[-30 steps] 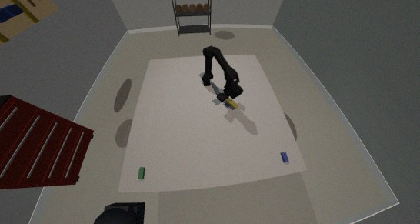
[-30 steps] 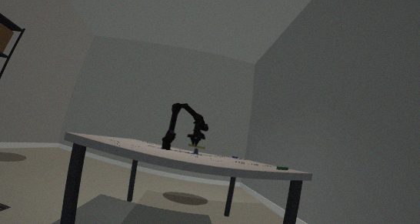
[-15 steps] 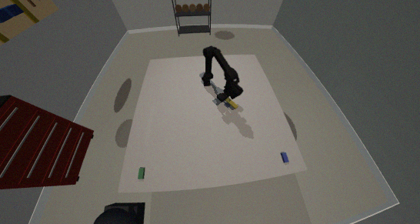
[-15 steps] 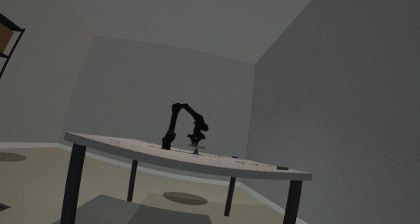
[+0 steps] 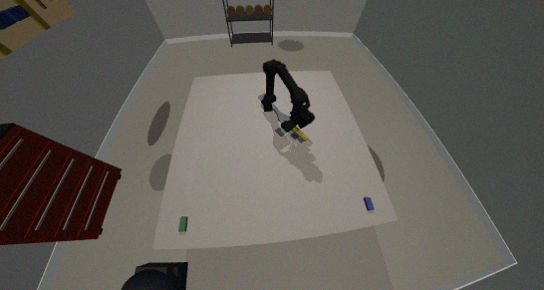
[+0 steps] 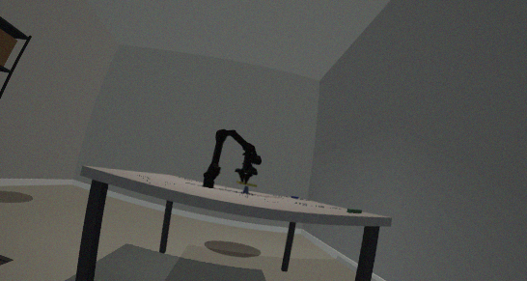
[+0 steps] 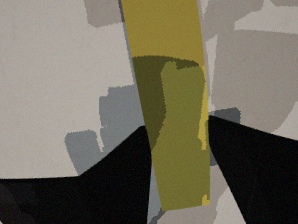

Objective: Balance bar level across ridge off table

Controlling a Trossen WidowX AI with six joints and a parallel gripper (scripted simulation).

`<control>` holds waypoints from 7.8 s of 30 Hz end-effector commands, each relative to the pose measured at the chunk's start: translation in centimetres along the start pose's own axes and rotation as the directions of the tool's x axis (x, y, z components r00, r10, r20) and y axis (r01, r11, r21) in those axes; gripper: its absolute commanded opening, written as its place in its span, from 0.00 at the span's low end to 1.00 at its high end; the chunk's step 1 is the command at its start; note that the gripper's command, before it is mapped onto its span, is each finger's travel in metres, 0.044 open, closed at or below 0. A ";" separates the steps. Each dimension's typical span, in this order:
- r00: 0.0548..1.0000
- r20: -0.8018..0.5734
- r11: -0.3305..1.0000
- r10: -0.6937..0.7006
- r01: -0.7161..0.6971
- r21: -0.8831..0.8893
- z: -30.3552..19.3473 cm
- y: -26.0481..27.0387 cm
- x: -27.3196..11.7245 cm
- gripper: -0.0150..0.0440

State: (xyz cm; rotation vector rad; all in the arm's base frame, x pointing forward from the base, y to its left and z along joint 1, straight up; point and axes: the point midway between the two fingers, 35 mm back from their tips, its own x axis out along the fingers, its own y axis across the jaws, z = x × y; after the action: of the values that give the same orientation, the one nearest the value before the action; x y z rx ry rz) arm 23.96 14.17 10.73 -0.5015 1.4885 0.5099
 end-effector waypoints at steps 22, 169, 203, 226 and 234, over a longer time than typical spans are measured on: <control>1.000 0.000 1.000 -0.001 0.001 -0.004 0.0 0.0 0.3 0.25; 1.000 0.001 1.000 0.000 0.000 0.000 0.0 0.0 0.8 0.54; 1.000 0.001 1.000 0.000 0.000 0.000 0.0 0.0 0.8 0.57; 1.000 0.001 1.000 0.000 0.000 0.000 0.3 0.0 -1.1 1.00; 1.000 0.001 1.000 0.000 0.000 0.000 0.0 0.0 -9.2 1.00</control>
State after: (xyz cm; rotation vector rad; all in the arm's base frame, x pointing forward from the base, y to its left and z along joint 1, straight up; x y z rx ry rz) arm 24.21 14.30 18.22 -0.5000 1.4798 0.5109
